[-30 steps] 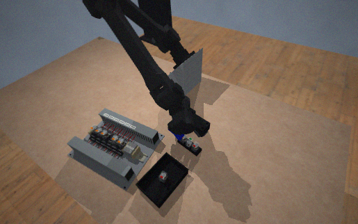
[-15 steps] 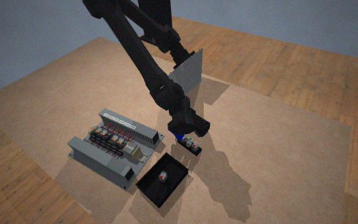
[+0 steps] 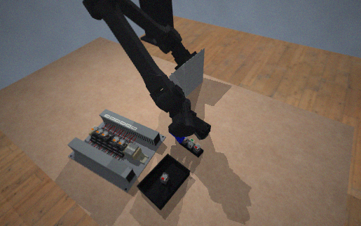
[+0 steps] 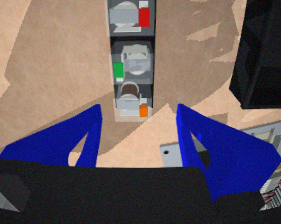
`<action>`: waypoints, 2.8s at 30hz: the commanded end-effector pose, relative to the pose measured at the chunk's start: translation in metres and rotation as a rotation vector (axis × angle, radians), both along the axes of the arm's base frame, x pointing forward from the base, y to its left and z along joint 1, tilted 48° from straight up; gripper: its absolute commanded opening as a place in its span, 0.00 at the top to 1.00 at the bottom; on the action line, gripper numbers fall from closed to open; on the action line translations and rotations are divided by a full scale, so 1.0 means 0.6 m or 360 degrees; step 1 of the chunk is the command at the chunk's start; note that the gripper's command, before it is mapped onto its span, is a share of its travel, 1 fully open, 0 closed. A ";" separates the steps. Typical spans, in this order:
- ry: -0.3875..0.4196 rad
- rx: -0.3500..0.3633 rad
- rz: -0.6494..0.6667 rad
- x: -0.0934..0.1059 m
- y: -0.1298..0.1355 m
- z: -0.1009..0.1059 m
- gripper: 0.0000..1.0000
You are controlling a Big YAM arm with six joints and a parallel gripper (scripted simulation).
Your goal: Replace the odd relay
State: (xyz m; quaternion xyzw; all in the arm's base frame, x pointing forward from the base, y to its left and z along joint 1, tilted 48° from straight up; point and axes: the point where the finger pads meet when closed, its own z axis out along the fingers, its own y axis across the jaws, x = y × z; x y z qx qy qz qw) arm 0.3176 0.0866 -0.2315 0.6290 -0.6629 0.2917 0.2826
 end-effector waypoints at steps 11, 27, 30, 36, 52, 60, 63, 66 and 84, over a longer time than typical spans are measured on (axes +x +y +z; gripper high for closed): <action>0.0015 -0.0002 -0.0001 -0.003 -0.026 -0.026 0.41; 0.0013 -0.0001 0.0002 -0.003 -0.035 -0.036 0.41; 0.0012 -0.0002 -0.0003 -0.004 -0.037 -0.036 0.41; 0.0011 -0.0002 0.0004 -0.005 -0.034 -0.036 0.41; 0.0005 0.0001 0.0014 -0.004 -0.030 -0.034 0.41; 0.0004 0.0001 0.0014 -0.004 -0.029 -0.034 0.41; 0.0004 0.0001 0.0014 -0.004 -0.029 -0.034 0.41; 0.0004 0.0001 0.0014 -0.004 -0.029 -0.034 0.41; 0.0007 0.0001 0.0002 -0.007 -0.038 -0.038 0.41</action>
